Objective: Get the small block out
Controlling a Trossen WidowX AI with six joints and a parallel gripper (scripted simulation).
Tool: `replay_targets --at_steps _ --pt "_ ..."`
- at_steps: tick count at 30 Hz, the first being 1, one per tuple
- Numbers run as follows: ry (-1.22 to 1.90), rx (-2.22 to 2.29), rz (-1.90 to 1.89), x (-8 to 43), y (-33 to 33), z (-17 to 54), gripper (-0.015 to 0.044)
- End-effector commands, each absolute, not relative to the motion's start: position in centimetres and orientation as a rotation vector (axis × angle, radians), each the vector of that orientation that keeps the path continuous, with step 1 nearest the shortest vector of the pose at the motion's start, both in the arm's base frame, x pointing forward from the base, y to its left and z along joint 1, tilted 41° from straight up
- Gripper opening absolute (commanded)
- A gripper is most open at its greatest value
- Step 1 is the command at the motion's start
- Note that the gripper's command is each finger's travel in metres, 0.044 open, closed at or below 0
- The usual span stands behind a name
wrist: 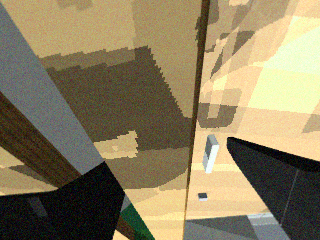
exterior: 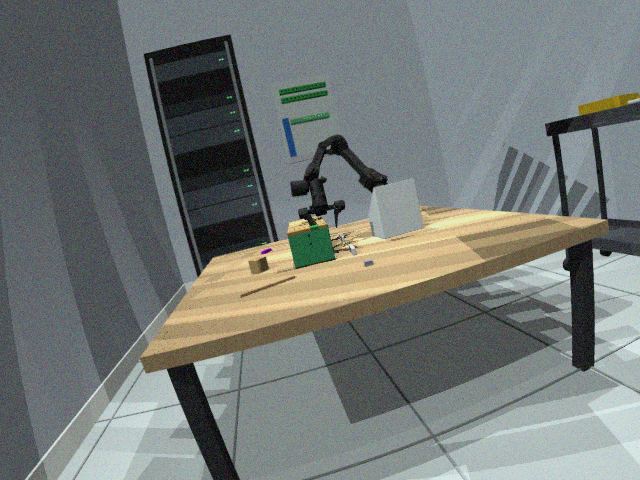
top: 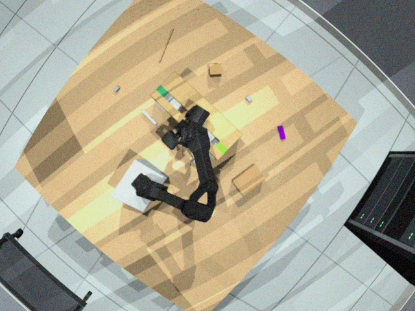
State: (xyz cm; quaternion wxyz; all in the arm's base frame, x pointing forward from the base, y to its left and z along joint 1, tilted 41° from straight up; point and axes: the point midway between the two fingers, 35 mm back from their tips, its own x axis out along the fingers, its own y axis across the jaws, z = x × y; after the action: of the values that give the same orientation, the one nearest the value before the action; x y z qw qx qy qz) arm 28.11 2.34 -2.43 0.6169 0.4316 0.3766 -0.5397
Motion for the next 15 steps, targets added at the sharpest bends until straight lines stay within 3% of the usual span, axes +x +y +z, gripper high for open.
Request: replay_targets --at_steps 1,15 --pt "0.869 0.991 -1.248 28.1 3.1 -3.3 0.0400" --pt "0.870 0.993 -1.247 28.2 6.0 -5.7 0.0400"
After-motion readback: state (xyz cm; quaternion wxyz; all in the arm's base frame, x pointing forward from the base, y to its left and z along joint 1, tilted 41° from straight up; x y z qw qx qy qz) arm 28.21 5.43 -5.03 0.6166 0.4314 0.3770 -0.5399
